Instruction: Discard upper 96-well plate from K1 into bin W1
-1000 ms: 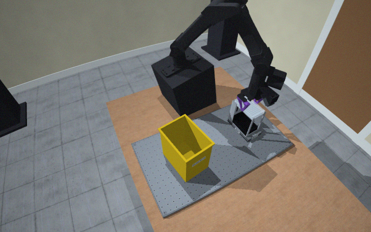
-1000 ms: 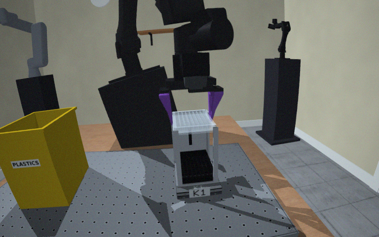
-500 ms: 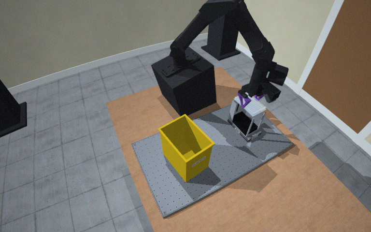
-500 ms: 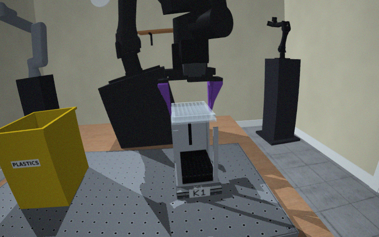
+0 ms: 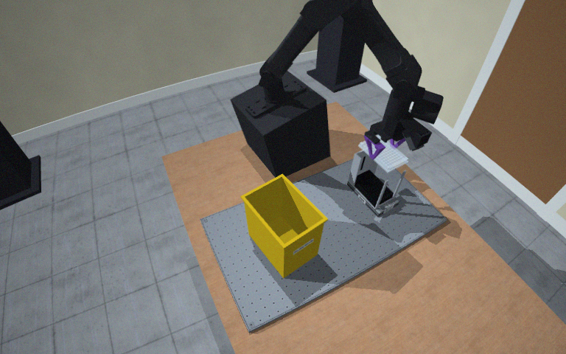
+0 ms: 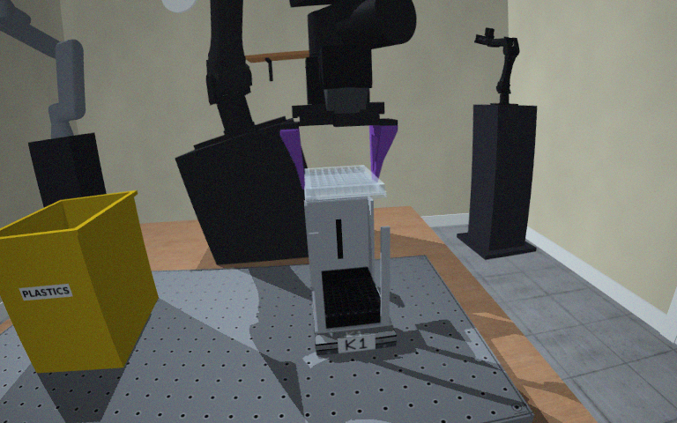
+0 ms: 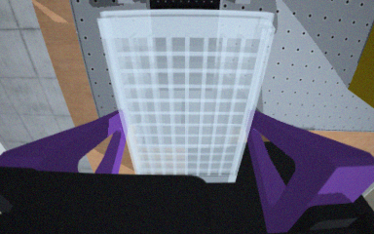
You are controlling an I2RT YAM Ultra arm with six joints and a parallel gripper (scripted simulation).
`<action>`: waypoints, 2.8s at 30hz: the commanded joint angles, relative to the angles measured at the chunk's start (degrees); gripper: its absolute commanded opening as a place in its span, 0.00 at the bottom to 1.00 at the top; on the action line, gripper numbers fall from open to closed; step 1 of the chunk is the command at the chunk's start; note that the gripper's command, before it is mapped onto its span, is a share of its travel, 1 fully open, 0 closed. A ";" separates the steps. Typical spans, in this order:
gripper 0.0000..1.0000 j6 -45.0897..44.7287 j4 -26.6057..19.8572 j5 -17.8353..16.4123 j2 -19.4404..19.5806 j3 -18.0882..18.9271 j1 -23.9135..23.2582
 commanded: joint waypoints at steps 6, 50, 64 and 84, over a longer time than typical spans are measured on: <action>0.00 0.49 -3.24 -0.06 -2.72 2.04 0.59; 0.00 1.09 -7.70 -0.12 -4.73 4.37 1.19; 0.00 1.09 -7.70 -0.12 -4.73 4.38 1.19; 0.00 1.09 -7.70 -0.12 -4.73 4.38 1.19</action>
